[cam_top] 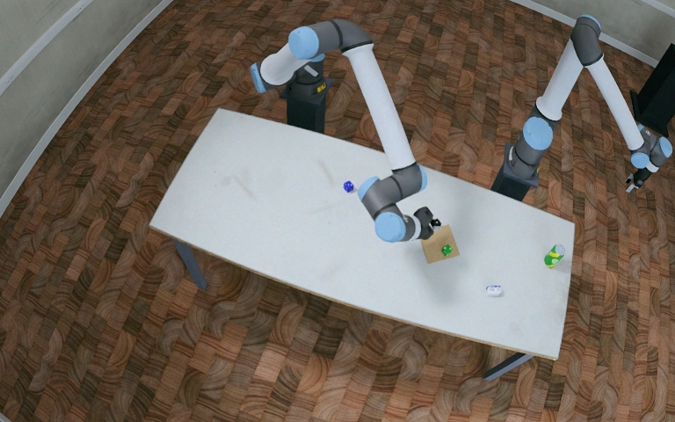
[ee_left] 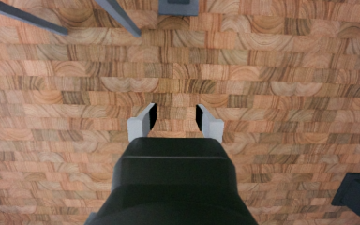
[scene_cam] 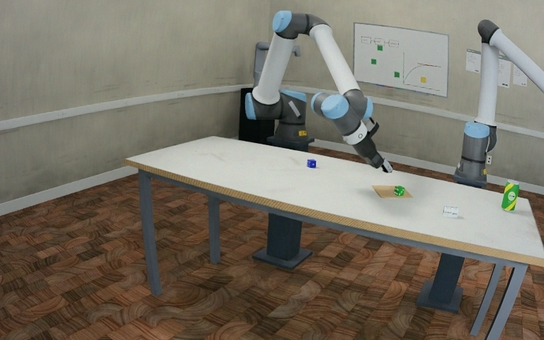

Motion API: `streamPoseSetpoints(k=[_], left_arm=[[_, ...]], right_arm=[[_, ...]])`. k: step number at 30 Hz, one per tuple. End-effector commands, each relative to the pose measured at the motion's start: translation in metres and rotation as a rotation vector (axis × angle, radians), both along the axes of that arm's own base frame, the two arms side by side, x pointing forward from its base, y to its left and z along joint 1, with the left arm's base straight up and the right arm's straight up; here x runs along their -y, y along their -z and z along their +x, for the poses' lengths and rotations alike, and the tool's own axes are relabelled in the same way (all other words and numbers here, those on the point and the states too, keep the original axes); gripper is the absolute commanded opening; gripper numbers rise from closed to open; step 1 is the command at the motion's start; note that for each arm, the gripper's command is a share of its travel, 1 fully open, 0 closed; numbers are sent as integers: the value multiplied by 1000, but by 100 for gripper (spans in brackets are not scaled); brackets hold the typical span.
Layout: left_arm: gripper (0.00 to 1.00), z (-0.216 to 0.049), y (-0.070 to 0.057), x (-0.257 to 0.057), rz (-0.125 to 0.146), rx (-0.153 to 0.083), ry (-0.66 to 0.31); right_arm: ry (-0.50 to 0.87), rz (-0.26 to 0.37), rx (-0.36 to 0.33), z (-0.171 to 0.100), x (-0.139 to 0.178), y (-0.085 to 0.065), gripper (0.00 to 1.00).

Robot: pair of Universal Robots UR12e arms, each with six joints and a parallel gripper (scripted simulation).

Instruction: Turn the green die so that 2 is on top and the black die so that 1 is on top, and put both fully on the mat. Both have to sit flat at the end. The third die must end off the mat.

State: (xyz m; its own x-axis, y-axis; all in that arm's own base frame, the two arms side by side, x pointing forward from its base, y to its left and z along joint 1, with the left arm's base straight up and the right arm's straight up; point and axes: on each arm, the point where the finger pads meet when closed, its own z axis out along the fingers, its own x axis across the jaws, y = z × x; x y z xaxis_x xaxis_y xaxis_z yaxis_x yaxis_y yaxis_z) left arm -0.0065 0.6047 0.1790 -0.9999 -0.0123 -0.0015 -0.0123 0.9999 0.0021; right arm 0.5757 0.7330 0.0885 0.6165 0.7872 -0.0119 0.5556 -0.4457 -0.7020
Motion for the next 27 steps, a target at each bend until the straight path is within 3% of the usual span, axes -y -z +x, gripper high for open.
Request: streamPoseSetpoints(k=[1, 27], left_arm=[[100, -2, 2, 1, -2, -1, -2], [100, -2, 2, 1, -2, -1, -2]], right_arm=[[-4, 14, 2, 0, -5, -9, 57], [-4, 14, 2, 0, -5, -1, 57]])
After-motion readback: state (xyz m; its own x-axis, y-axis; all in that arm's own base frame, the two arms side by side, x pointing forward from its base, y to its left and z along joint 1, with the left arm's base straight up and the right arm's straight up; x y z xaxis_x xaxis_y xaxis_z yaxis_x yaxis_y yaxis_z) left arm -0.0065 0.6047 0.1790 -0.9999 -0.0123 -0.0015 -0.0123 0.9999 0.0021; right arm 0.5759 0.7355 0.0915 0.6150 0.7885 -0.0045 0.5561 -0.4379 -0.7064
